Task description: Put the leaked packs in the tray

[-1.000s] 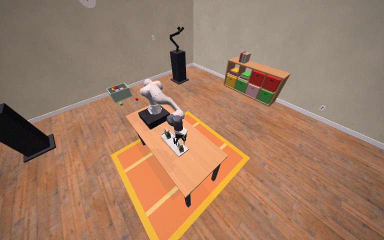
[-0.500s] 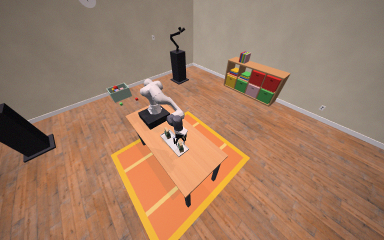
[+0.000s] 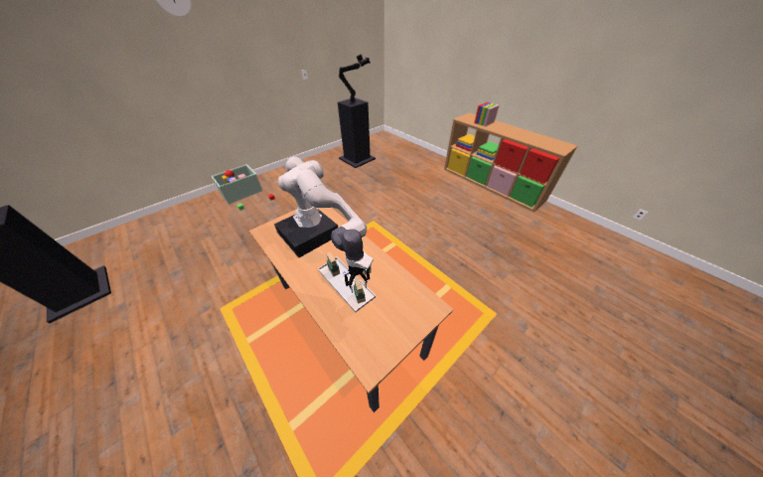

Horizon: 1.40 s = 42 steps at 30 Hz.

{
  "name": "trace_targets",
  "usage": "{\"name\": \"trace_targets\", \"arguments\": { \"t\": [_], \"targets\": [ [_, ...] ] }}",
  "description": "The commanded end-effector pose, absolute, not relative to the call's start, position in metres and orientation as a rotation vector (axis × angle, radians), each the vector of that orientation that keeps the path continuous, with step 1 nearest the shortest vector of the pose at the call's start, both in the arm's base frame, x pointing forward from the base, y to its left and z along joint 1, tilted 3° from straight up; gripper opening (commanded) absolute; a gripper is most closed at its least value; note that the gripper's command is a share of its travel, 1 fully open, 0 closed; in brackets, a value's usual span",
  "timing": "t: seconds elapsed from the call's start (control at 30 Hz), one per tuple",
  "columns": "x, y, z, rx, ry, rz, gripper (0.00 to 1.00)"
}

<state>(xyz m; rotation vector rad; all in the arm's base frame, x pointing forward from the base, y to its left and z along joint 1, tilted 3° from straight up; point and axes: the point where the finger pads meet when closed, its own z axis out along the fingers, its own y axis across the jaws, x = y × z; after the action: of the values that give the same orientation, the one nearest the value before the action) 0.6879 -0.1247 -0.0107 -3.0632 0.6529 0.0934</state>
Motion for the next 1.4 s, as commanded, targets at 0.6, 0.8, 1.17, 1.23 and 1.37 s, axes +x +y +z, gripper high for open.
{"name": "trace_targets", "arguments": {
  "t": [0.6, 0.8, 1.17, 1.23, 1.37],
  "targets": [
    [0.693, -0.127, 0.067, -3.066, 0.652, 0.088, 0.53],
    [0.693, -0.127, 0.067, -3.066, 0.652, 0.088, 0.53],
    [0.693, -0.127, 0.067, -3.066, 0.652, 0.088, 0.53],
    [0.693, -0.127, 0.067, -3.066, 0.652, 0.088, 0.53],
    [0.693, -0.127, 0.067, -3.066, 0.652, 0.088, 0.53]
  ]
}}
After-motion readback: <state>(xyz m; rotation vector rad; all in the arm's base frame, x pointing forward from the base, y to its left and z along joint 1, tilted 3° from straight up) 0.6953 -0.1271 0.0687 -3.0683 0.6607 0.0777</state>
